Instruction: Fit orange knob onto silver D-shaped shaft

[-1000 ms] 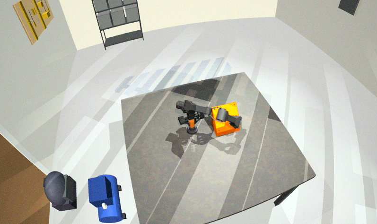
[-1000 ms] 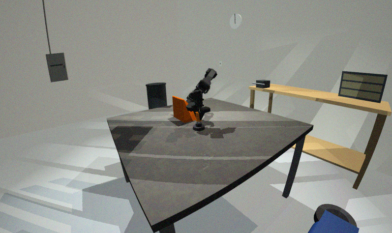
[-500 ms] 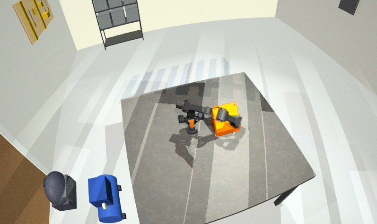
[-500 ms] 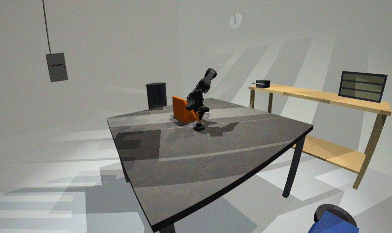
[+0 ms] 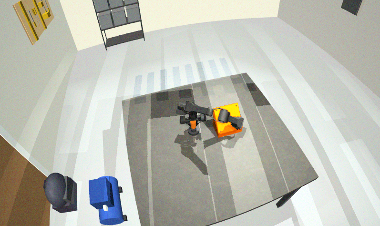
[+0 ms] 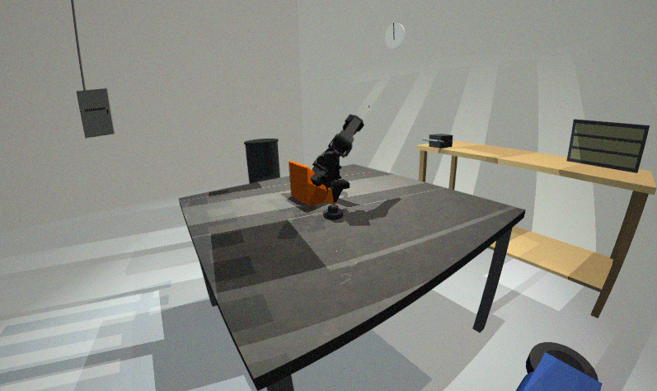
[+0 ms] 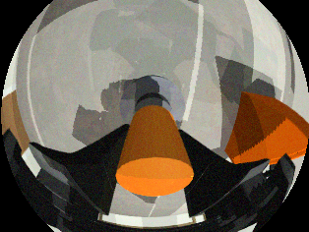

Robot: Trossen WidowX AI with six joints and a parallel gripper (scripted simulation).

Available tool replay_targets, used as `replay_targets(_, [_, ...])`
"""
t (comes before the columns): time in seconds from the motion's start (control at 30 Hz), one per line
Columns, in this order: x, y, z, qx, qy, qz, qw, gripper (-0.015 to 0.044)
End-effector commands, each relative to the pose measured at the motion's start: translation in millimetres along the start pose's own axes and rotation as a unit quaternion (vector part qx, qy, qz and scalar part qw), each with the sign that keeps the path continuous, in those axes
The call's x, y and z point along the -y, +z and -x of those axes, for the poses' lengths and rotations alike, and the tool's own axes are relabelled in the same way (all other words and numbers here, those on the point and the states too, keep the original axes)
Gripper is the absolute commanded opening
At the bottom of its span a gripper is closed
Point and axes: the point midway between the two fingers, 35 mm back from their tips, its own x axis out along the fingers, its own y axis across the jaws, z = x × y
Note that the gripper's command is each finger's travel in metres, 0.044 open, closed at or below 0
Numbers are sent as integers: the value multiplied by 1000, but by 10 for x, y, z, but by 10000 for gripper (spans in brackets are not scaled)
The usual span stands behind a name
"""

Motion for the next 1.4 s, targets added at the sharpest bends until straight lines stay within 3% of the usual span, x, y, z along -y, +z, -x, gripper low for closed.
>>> replay_targets(0.0, [-7,-7,-6,-1,2,-3,1000,0])
replay_targets(0.37, [-11,-9,44,-1,2,-7,1000,0])
replay_targets(0.6, [-8,4,33,-1,2,-107,994,0])
replay_targets(1.37, [-8,-7,23,-1,2,-107,994,0])
